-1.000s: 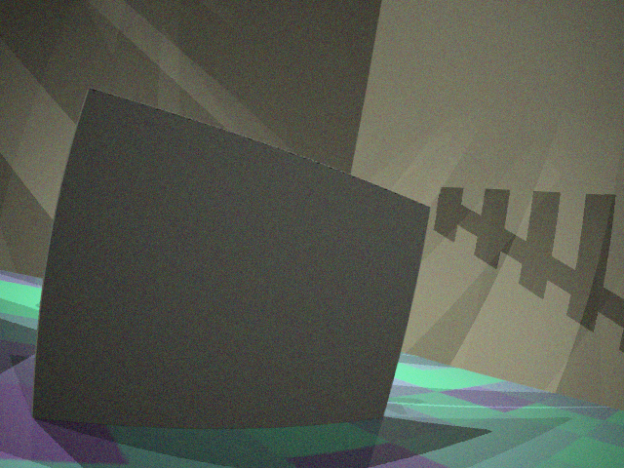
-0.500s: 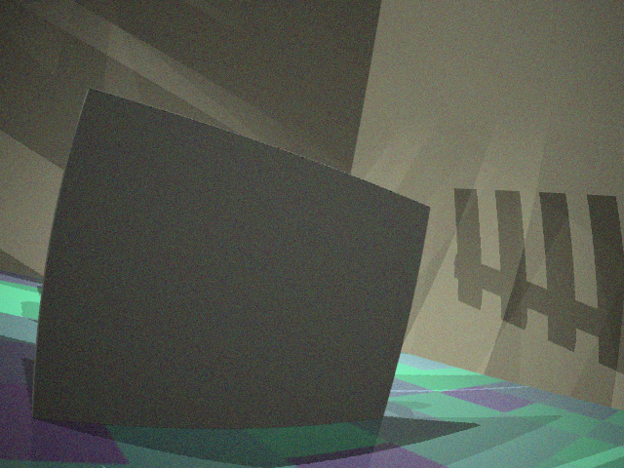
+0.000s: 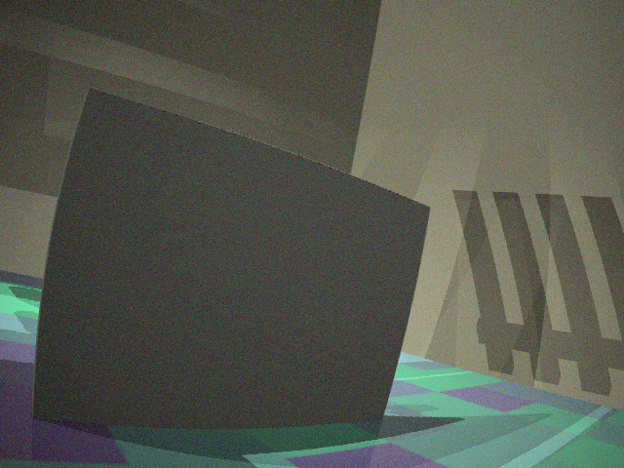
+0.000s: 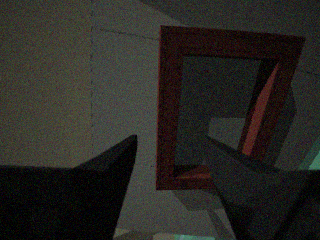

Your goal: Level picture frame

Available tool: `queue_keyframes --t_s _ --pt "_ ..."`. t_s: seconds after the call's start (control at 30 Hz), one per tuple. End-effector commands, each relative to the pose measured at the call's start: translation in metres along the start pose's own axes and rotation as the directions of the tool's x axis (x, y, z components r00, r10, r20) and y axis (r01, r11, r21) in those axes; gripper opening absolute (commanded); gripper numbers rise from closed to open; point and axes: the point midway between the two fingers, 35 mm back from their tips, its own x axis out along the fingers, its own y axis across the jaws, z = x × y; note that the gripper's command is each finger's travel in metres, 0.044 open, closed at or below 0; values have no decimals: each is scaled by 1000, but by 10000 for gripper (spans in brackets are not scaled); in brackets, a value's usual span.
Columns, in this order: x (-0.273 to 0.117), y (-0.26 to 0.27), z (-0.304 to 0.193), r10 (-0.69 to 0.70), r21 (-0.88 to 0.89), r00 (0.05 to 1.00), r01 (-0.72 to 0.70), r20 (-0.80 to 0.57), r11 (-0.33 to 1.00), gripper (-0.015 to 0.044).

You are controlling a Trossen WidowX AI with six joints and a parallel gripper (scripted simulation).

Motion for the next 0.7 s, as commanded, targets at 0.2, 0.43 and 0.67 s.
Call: queue_keyframes --t_s 0.2,0.43,0.67 --pt "3 0 1 0 5 1000 0 3 1000 260" --pt "10 0 2 0 5 1000 0 4 1000 260" --pt "21 1 2 0 5 1000 0 4 1000 260"
